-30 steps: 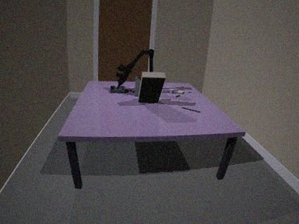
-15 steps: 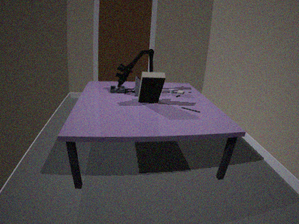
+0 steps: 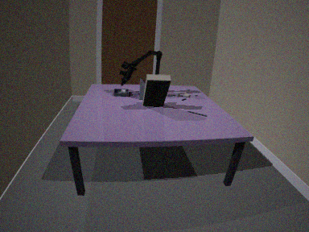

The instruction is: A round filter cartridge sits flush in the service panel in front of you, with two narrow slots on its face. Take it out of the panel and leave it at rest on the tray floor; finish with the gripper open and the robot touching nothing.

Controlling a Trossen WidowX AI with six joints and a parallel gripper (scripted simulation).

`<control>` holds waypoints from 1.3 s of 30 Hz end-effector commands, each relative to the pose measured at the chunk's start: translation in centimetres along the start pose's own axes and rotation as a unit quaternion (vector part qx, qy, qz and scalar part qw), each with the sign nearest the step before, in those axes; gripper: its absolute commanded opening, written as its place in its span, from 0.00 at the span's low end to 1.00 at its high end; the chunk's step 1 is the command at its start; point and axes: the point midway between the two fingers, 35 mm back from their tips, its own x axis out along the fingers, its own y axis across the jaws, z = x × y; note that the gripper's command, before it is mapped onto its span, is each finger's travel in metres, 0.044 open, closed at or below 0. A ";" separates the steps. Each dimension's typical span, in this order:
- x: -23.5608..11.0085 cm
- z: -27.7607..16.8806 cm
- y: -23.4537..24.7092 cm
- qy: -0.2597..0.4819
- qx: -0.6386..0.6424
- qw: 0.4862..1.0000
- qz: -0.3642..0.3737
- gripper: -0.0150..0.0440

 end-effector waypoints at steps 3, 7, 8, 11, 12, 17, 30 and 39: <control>-0.6 0.5 0.0 -0.006 0.000 1.000 0.000 1.00; -0.6 0.5 0.0 -0.006 0.000 1.000 0.000 1.00; -0.6 0.5 0.0 -0.006 0.000 1.000 0.000 1.00; -0.6 0.5 0.0 -0.006 0.000 1.000 0.000 1.00; -0.6 0.5 0.0 -0.006 0.000 1.000 0.000 1.00; -0.6 0.5 0.0 -0.006 0.000 1.000 0.000 1.00; -0.6 0.5 0.0 -0.006 0.000 1.000 0.000 1.00; -0.6 0.5 0.0 -0.006 0.000 1.000 0.000 1.00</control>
